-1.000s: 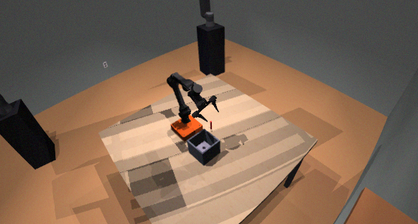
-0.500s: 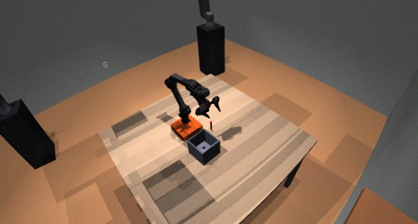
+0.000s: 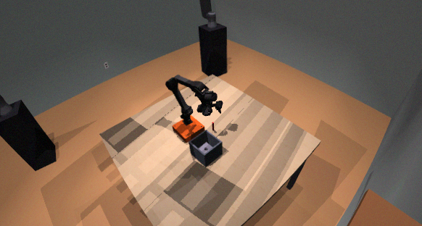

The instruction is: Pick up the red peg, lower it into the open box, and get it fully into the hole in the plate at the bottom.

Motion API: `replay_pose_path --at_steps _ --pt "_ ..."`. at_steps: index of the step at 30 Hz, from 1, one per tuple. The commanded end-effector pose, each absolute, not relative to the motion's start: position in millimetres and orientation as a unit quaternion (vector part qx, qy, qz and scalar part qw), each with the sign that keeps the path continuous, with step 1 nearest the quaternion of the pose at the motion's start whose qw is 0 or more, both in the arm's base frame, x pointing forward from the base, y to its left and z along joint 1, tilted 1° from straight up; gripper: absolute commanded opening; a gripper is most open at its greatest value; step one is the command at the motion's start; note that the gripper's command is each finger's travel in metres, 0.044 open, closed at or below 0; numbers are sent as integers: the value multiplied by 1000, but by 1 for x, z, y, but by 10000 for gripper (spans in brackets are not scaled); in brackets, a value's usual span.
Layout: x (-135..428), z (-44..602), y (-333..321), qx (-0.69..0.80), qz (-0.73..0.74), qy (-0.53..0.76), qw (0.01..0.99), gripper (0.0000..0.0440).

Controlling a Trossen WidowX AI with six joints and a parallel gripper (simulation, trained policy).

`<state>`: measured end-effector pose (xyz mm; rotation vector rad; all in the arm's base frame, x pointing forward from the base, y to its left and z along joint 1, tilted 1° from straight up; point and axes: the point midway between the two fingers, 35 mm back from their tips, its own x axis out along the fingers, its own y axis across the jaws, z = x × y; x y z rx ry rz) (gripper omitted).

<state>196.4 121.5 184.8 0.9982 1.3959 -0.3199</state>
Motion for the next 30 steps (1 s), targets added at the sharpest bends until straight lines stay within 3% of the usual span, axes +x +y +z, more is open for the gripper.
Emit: replay_pose_path --at_steps 1,15,30 --pt "187 177 125 442 -169 628 618 440" --pt "157 142 134 435 -302 651 544 440" --pt "145 100 134 402 -378 644 530 440"
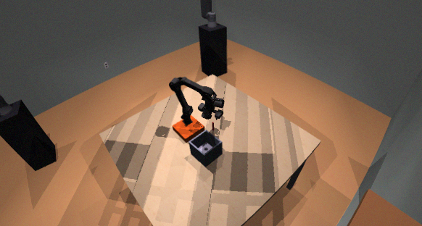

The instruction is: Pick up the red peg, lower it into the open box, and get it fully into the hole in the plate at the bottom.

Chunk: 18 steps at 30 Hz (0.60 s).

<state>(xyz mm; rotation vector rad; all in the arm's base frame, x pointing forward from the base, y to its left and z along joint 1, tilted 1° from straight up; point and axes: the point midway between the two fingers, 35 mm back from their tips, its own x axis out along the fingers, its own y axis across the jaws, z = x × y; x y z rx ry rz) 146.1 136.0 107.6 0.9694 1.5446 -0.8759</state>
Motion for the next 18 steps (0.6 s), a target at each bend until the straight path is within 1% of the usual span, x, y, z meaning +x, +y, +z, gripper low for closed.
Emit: replay_pose_path --at_steps 1,12,18 --pt "145 96 134 401 -381 643 529 440" --pt "145 58 129 396 -405 629 532 438" --pt "147 41 127 398 -413 621 535 421"
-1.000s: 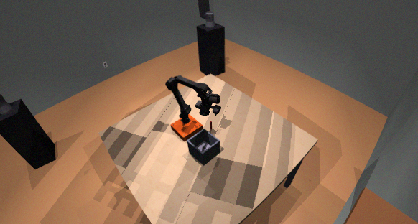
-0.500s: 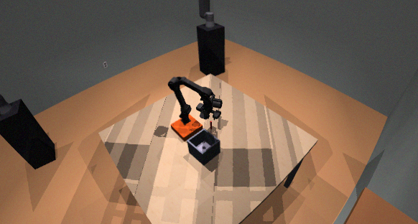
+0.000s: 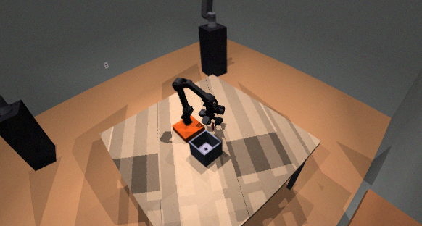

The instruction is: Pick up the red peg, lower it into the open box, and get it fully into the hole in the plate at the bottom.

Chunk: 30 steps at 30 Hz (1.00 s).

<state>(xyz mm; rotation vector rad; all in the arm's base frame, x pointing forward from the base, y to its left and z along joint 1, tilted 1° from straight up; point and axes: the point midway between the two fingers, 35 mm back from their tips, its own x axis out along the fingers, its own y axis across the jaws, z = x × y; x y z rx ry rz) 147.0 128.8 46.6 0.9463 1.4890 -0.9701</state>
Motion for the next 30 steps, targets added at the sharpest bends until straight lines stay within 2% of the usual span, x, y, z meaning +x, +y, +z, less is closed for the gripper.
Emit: replay_pose_path --at_steps 1,3,5,18,30 --pt "147 38 127 399 -414 619 535 415" --pt "148 34 127 400 -414 617 536 395" --pt "149 29 128 401 -412 617 537 355" --pt "161 12 141 399 -384 627 547 27" --pt "180 44 156 456 -345 615 543 0"
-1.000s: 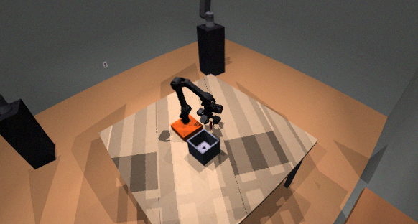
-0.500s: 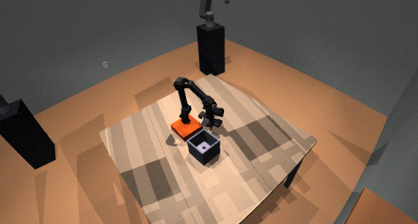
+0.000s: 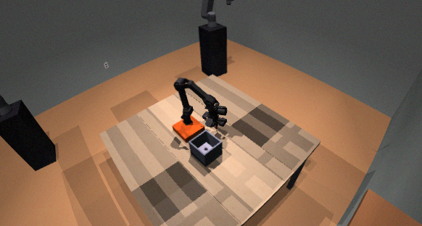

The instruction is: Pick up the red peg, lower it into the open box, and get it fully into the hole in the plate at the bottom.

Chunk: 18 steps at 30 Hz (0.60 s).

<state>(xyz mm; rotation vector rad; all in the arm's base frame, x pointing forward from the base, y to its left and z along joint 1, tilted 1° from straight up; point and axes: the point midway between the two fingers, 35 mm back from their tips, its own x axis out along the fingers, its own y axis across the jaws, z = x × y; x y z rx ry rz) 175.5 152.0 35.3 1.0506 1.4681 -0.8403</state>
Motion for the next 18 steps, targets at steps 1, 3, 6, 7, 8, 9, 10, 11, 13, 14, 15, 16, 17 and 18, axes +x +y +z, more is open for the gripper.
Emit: replay_pose_path --at_steps 1,3,6,7,8,9,10,11,13,14,15,16,17,18 --pt "182 47 157 460 -341 614 543 0" --pt "186 55 158 468 -332 612 545 0" --pt "192 68 160 479 -318 607 549 0" --pt "194 73 160 482 -313 605 551 0" --pt "196 77 160 485 -308 603 553 0" --pt "198 82 160 488 -304 601 556 0" --pt "201 87 159 490 -299 598 558 0" --pt "203 92 159 493 -295 596 561 0" --pt "208 101 157 497 -287 590 569 0" --pt "210 106 156 499 -283 586 573 0" --pt "213 111 154 500 -279 583 577 0" --pt "215 116 152 501 -275 579 581 0" --pt "217 121 150 503 -272 576 584 0" --pt "219 126 147 504 -270 572 588 0"
